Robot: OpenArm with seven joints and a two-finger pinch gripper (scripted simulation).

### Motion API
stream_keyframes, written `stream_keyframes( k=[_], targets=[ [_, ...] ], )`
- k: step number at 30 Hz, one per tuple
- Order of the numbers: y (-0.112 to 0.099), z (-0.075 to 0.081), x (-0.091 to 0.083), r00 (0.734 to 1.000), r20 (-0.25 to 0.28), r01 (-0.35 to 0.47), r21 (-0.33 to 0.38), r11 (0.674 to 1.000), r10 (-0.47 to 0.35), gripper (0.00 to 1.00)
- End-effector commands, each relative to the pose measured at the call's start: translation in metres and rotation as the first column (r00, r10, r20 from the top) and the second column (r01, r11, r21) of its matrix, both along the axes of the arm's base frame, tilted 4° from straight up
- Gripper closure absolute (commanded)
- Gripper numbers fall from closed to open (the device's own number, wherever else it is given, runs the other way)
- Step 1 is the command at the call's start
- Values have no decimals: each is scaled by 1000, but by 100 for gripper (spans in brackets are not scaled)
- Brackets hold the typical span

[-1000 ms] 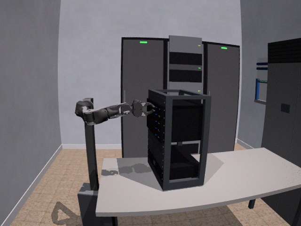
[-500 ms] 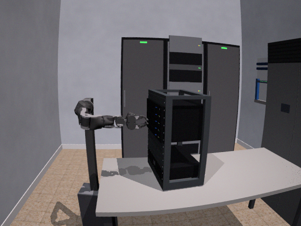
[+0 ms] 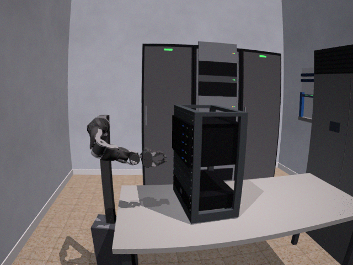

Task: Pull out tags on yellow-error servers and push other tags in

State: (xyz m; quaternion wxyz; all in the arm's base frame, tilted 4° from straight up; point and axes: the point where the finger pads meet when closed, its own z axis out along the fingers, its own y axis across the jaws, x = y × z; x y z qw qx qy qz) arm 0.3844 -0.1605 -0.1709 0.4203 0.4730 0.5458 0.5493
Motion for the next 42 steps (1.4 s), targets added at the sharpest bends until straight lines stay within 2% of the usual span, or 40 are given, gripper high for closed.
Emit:
stream_keyframes(
  k=[1, 6, 42],
  targets=[
    [0, 0, -1, 1000, 17, 5, -3, 1000, -5, 90],
    [2, -6, -4, 1000, 17, 5, -3, 1000, -5, 90],
    [3, -6, -5, 1000, 17, 3, -2, 1000, -3, 90]
  ],
)
